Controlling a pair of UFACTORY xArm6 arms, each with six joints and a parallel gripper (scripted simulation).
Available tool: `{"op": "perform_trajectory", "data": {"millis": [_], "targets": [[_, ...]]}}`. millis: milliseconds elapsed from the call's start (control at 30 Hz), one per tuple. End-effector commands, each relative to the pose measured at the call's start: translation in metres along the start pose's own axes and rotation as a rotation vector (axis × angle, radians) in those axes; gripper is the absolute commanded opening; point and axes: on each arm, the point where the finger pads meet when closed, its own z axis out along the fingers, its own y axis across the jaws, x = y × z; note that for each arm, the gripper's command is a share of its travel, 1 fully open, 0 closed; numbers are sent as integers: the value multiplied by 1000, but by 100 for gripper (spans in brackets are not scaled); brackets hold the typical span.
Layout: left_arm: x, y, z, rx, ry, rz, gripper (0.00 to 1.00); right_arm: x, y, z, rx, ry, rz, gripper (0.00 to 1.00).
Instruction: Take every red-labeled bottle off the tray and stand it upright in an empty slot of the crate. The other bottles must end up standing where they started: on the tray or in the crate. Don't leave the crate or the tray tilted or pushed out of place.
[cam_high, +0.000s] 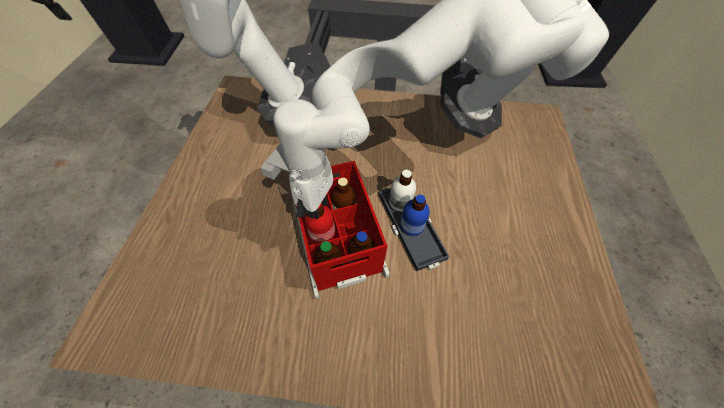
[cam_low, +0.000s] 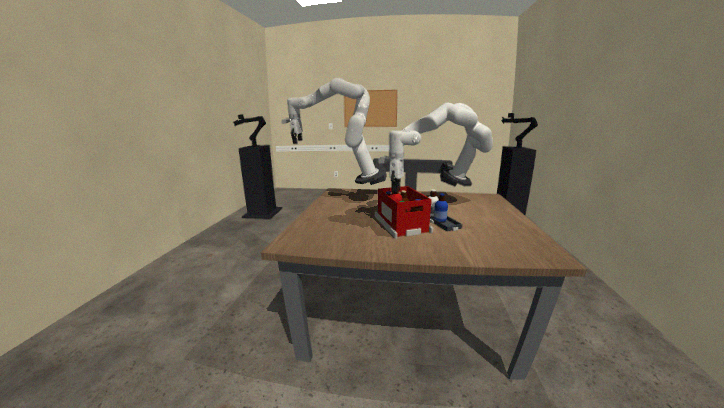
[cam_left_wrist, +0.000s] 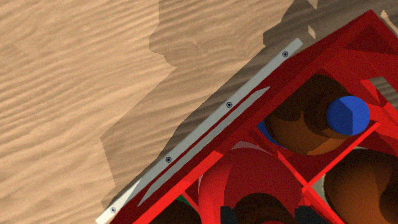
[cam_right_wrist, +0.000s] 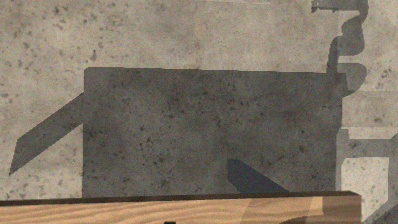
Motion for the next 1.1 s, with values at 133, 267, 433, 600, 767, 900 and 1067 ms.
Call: {"op": "perform_trajectory", "data": {"millis": [133, 267, 433, 600, 767, 900, 1067], "targets": [[1, -2, 5, 5, 3, -1, 0, 1, 0, -2, 0, 5, 0, 100], [1, -2, 8, 5, 3, -1, 0, 1, 0, -2, 0, 5, 0, 100], [1, -2, 14, 5, 3, -1, 0, 1, 0, -2, 0, 5, 0, 100], [1, -2, 20, 5, 3, -1, 0, 1, 0, -2, 0, 5, 0, 100], [1, -2, 24, 5, 3, -1, 0, 1, 0, -2, 0, 5, 0, 100], [1, -2, 27, 5, 3, -1, 0, 1, 0, -2, 0, 5, 0, 100], [1, -2, 30, 5, 3, -1, 0, 1, 0, -2, 0, 5, 0, 100]]}}
